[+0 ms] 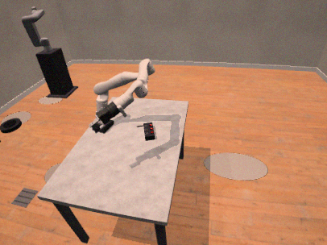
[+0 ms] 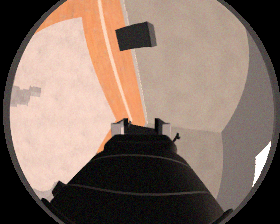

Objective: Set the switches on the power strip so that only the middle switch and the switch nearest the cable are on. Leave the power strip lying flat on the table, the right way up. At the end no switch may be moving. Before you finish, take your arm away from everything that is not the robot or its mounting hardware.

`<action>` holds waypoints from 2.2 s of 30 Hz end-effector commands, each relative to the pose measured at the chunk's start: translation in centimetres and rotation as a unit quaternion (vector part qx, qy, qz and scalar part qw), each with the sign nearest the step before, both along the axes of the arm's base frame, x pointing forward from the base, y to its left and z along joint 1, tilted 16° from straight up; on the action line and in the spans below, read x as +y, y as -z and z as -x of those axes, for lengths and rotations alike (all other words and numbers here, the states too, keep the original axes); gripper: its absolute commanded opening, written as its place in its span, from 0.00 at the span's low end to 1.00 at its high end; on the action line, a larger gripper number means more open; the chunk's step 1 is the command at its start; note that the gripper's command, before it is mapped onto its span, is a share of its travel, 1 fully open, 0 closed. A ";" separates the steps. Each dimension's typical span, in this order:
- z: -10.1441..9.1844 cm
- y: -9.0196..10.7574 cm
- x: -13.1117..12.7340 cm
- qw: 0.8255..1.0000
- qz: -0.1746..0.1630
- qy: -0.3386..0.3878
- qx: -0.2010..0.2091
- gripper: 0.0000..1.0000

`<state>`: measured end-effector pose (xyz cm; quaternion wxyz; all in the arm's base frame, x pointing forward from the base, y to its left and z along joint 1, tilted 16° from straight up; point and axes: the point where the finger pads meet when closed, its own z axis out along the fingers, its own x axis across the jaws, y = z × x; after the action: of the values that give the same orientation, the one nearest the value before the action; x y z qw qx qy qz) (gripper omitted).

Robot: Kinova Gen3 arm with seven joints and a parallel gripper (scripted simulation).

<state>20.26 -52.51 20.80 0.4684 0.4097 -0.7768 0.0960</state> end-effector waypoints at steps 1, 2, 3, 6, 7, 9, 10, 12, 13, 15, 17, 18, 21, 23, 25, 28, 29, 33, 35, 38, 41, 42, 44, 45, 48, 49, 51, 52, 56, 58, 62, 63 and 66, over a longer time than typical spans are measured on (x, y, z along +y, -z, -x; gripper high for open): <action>0.0 -0.1 0.0 1.000 0.001 0.000 -0.001 1.00; 0.0 -0.1 0.0 1.000 0.001 0.000 -0.001 1.00; 0.0 -0.1 0.0 1.000 0.001 0.000 -0.001 1.00; 0.0 -0.1 0.0 1.000 0.001 0.000 -0.001 1.00; 0.0 -0.1 0.0 1.000 0.001 0.000 -0.001 1.00; 0.0 -0.1 0.0 1.000 0.001 0.000 -0.001 1.00; 0.0 -0.1 0.0 1.000 0.001 0.000 -0.001 1.00; 0.0 -0.1 0.0 1.000 0.001 0.000 -0.001 1.00; 0.0 -0.1 0.0 1.000 0.001 0.000 -0.001 1.00; 0.0 -0.1 0.0 1.000 0.001 0.000 -0.001 1.00; 0.0 -0.1 0.0 1.000 0.001 0.000 -0.001 1.00; 0.0 -0.1 0.0 1.000 0.001 0.000 -0.001 1.00; 0.0 -0.1 0.0 1.000 0.001 0.001 -0.001 1.00; 0.0 0.0 0.0 1.000 0.002 0.002 -0.003 1.00; 0.0 0.0 0.2 1.000 0.003 0.005 -0.006 1.00; -0.1 0.2 0.5 1.000 0.006 0.012 -0.013 1.00; -0.1 0.3 0.6 1.000 0.007 0.015 -0.016 1.00; -0.2 0.6 1.2 0.999 0.013 0.028 -0.030 1.00; -0.3 0.8 1.4 0.999 0.015 0.034 -0.035 1.00; -0.5 1.3 2.2 0.997 0.023 0.054 -0.055 1.00; -0.7 1.9 3.3 0.993 0.034 0.079 -0.080 1.00; -0.8 2.2 3.8 0.991 0.037 0.089 -0.089 1.00; -1.0 2.7 4.7 0.987 0.045 0.111 -0.109 1.00; -1.2 3.0 5.2 0.984 0.050 0.123 -0.119 1.00; -1.7 3.9 6.9 0.973 0.063 0.161 -0.153 1.00; -1.9 4.3 7.5 0.968 0.067 0.175 -0.165 1.00; -1.9 4.3 7.5 0.968 0.067 0.175 -0.165 1.00; -2.1 4.6 8.1 0.963 0.072 0.190 -0.176 1.00; -3.0 6.2 11.0 0.936 0.090 0.254 -0.225 1.00; -3.6 7.0 12.5 0.919 0.098 0.288 -0.249 1.00; -5.0 8.6 15.9 0.878 0.113 0.360 -0.295 1.00; -5.4 9.0 16.8 0.866 0.117 0.379 -0.305 1.00; -6.7 10.2 19.5 0.827 0.125 0.434 -0.334 1.00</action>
<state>25.99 -34.67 10.96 0.2336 -0.0729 -0.9632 0.1115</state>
